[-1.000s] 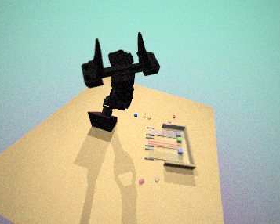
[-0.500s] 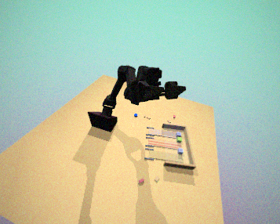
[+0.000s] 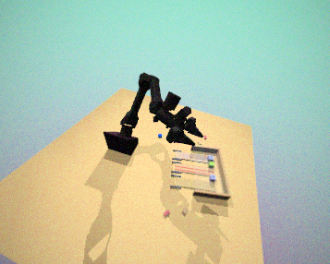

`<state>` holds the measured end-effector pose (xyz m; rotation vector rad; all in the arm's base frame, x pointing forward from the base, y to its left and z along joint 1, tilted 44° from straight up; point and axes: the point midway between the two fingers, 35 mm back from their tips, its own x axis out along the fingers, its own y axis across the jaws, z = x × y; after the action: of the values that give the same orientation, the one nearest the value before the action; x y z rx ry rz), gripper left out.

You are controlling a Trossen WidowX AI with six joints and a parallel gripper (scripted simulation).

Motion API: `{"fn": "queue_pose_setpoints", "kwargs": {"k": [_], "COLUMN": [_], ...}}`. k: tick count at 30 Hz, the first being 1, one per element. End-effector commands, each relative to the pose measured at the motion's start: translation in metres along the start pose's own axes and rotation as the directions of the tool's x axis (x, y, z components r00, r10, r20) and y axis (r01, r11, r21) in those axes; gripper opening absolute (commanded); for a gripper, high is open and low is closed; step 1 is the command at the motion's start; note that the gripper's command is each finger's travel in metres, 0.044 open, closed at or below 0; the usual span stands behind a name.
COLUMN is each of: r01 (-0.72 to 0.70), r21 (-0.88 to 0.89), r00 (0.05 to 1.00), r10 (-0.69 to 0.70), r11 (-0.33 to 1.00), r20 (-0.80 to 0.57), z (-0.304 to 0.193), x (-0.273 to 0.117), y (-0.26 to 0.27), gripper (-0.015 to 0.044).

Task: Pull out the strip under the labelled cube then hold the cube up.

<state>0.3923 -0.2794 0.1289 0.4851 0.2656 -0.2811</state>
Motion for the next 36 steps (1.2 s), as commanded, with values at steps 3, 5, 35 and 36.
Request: {"fn": "queue_pose_setpoints", "kwargs": {"k": [3, 5, 35, 36], "r01": [-0.191, -0.243, -0.331, -0.331], "r21": [0.089, 0.13, 0.227, 0.226], "r00": [0.949, 0.914, 0.825, 0.823], "r10": [0.207, 0.272, 0.397, 0.397], "r11": [0.977, 0.961, 0.916, 0.916], "r20": [-0.239, -0.301, -0.402, -0.406], "z": [-0.083, -0.107, -0.154, -0.154], "x": [-0.041, -0.057, -0.095, -0.094], "y": [0.064, 0.082, 0.115, 0.116], "gripper": [0.04, 0.04, 0.04, 0.0374]}}
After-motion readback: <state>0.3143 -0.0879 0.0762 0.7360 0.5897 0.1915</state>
